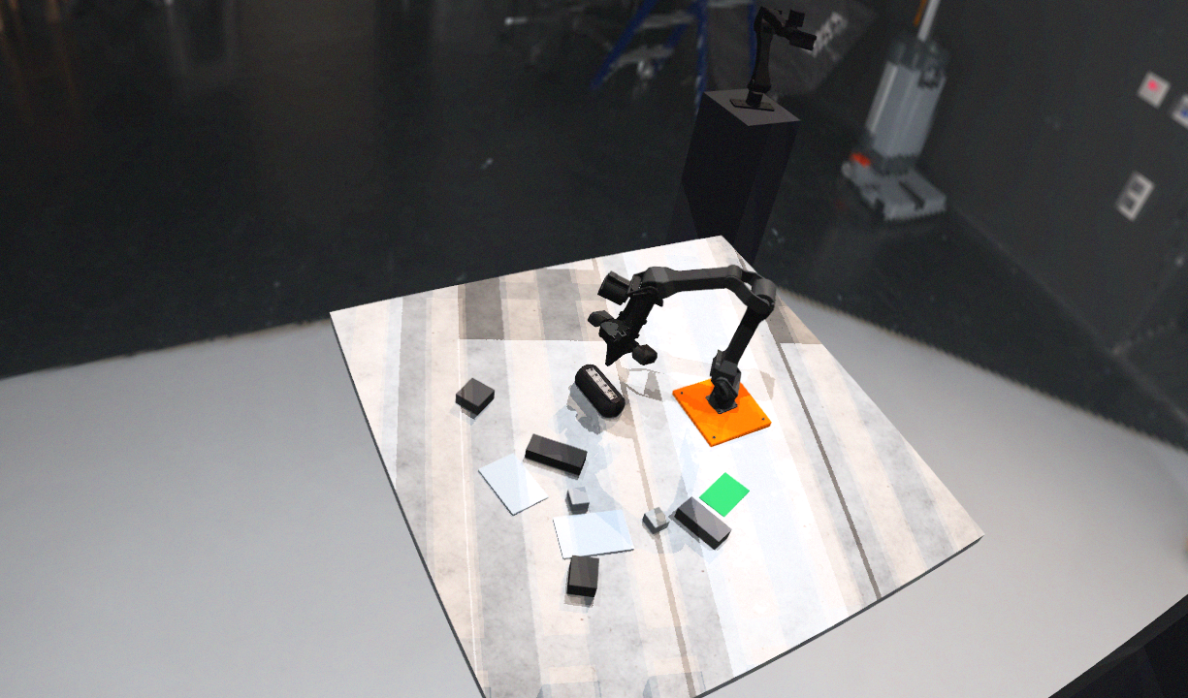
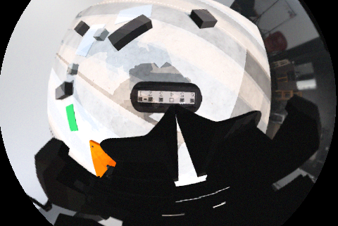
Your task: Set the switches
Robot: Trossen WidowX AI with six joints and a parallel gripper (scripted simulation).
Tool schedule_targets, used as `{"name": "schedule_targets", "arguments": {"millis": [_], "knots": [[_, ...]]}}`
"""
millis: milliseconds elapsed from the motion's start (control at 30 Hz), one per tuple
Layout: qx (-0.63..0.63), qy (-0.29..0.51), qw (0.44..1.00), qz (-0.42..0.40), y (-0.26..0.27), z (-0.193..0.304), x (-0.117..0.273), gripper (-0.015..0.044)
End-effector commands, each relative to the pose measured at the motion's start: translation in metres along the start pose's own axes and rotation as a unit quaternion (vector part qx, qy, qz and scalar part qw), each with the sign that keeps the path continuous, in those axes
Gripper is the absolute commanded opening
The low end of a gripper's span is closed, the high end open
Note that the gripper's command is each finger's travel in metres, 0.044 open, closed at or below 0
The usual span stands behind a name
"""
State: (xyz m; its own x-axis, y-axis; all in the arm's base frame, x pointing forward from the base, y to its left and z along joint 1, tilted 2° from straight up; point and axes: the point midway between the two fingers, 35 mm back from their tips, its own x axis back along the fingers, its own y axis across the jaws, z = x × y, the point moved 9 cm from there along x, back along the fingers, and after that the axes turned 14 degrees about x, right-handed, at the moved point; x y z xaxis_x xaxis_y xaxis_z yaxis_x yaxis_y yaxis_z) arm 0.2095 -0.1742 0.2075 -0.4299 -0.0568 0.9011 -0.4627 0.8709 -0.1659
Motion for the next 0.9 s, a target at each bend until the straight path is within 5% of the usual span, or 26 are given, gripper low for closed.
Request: {"name": "schedule_targets", "arguments": {"millis": [0, 467, 867], "knots": [[-0.017, -0.007, 1.000, 0.001, 0.001, 0.000, 0.001, 0.0000], [-0.017, -0.007, 1.000, 0.001, 0.001, 0.000, 0.001, 0.0000], [0.287, 0.065, 0.954, -0.052, -0.029, -0.015, -0.007, 0.0315]]}}
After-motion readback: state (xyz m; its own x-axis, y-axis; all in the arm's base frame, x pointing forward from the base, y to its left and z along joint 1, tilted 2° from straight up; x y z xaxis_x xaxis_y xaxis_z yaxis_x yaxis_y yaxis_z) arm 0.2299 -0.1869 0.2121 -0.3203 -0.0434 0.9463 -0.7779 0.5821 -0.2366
